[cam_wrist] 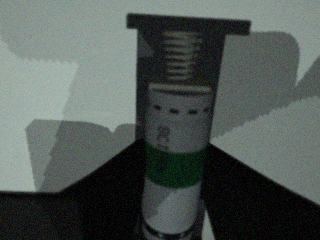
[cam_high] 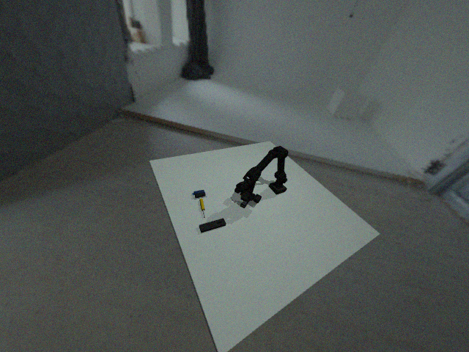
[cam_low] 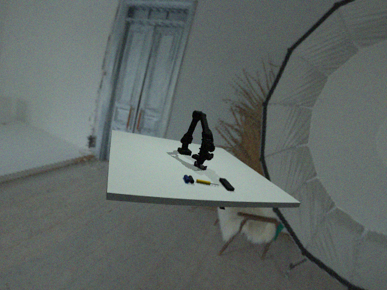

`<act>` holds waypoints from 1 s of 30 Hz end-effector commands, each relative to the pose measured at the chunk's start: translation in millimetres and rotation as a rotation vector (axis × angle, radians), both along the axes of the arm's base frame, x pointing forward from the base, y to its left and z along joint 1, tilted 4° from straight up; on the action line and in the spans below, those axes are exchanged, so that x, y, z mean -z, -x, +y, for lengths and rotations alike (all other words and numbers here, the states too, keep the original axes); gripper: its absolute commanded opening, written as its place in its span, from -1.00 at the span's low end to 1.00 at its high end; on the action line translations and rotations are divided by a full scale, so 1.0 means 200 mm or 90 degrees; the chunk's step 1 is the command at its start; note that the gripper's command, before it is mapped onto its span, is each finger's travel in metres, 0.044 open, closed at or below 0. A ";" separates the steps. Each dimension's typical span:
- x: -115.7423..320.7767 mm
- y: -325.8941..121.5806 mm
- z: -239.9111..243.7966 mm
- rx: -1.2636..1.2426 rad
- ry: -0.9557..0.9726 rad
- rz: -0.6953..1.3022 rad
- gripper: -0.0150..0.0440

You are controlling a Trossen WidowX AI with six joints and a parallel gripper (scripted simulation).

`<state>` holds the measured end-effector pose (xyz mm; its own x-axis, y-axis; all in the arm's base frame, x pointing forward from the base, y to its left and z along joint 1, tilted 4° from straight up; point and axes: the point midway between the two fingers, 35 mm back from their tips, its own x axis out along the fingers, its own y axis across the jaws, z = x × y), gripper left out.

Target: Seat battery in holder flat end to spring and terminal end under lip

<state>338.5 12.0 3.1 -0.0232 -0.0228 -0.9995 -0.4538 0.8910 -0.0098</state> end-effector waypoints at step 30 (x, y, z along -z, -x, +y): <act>-0.12 0.01 0.00 0.001 0.000 -0.005 0.42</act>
